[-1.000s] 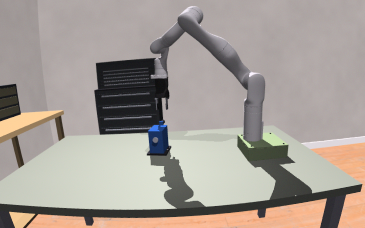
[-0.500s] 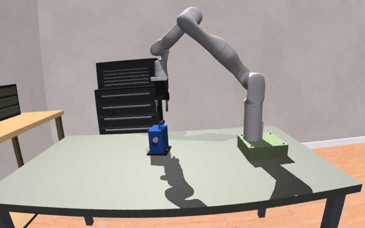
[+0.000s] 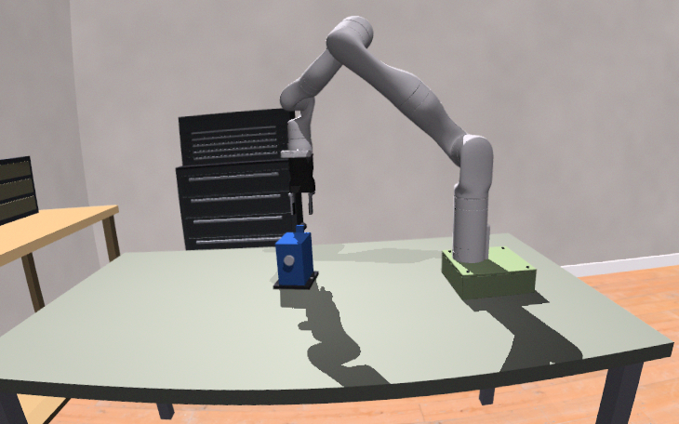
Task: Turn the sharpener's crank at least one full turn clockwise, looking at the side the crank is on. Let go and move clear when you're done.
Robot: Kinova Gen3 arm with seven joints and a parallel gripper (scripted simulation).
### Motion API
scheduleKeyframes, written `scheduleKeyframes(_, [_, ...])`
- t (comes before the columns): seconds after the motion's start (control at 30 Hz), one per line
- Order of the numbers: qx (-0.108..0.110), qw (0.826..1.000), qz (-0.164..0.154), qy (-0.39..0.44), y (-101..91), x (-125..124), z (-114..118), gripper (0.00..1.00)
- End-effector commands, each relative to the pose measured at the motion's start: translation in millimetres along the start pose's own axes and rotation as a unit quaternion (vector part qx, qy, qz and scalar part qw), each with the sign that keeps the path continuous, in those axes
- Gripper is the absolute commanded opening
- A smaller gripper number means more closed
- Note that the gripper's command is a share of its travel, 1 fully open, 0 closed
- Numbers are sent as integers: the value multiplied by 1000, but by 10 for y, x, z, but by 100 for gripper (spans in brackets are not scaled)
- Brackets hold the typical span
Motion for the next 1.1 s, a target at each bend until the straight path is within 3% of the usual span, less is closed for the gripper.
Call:
scheduleKeyframes(0.0, [-1, 1000, 0, 1, 17, 8, -7, 97])
scheduleKeyframes(0.43, [-1, 1000, 0, 1, 150, 5, -8, 97])
scheduleKeyframes(1.07, [-1, 1000, 0, 1, 169, 5, -8, 97])
Point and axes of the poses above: the point where the finger pads meet when closed, its own y axis out along the fingers, its own z axis across the jaws, x = y × z, the point moved 4 cm from there along -y, back along the fingers, and after that the axes turned 6 degrees about y, right-handed, at the moved point
